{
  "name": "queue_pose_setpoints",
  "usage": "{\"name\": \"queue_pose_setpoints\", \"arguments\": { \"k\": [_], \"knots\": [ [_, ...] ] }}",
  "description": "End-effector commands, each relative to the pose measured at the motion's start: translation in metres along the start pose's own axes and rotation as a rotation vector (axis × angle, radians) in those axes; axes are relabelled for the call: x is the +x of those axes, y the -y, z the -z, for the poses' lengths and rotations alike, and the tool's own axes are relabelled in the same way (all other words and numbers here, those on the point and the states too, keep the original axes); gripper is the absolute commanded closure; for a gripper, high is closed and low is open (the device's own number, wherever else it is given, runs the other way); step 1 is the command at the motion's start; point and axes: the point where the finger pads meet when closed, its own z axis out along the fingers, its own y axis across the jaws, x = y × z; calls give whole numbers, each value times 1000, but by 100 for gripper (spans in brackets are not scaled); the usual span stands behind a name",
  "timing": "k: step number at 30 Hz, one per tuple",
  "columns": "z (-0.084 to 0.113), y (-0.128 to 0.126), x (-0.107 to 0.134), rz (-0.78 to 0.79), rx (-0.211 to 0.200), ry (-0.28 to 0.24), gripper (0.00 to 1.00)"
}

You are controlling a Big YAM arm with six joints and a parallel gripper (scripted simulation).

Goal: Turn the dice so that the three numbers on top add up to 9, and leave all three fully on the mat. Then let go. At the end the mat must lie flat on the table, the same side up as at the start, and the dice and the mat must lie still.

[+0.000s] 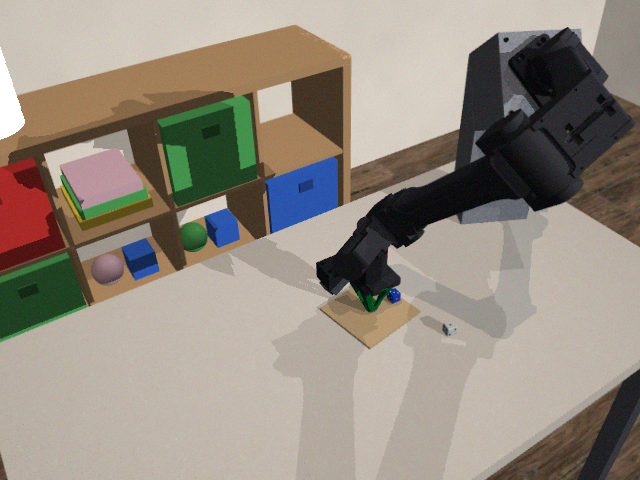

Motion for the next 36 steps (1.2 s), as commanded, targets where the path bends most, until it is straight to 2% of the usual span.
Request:
{"name": "queue_pose_setpoints", "arguments": {
  "k": [1, 36],
  "knots": [
    [4, 8, 4, -12, 8, 3, 85],
    [5, 11, -1, -9, 10, 10, 85]
  ]
}}
